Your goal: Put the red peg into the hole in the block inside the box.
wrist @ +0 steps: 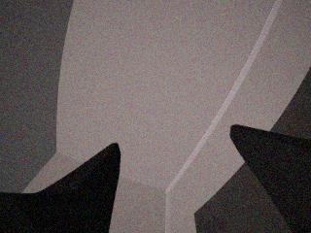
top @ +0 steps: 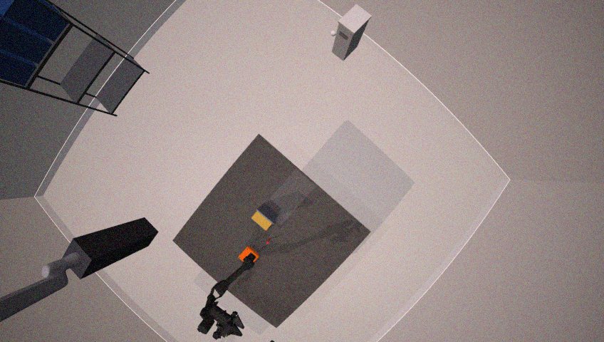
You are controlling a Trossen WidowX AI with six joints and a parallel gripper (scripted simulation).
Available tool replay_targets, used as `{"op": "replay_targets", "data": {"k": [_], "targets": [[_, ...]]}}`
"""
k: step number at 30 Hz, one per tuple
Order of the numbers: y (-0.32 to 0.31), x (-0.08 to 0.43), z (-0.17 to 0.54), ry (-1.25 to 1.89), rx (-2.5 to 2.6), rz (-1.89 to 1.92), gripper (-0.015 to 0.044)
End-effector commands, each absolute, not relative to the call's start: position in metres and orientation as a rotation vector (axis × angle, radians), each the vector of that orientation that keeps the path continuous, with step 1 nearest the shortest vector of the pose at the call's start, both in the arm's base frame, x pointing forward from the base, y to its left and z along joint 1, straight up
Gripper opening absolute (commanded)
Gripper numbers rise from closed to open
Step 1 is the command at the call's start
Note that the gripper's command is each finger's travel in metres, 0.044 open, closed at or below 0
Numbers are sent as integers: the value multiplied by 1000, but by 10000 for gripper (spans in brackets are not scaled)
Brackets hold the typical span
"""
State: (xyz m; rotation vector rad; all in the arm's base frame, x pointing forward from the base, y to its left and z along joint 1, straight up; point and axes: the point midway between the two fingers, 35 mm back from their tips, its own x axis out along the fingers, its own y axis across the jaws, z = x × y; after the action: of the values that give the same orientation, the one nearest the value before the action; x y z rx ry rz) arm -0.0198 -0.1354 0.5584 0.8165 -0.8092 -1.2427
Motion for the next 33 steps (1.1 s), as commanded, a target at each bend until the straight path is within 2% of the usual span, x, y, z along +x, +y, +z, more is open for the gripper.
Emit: {"op": "replay_targets", "data": {"k": [1,2,33], "targets": [[-136,-19,558,-804,812,-1243,426],[-136,-17,557,-788,800,-1245,440],[-140,104,481,97,-63,-1104,440]]}}
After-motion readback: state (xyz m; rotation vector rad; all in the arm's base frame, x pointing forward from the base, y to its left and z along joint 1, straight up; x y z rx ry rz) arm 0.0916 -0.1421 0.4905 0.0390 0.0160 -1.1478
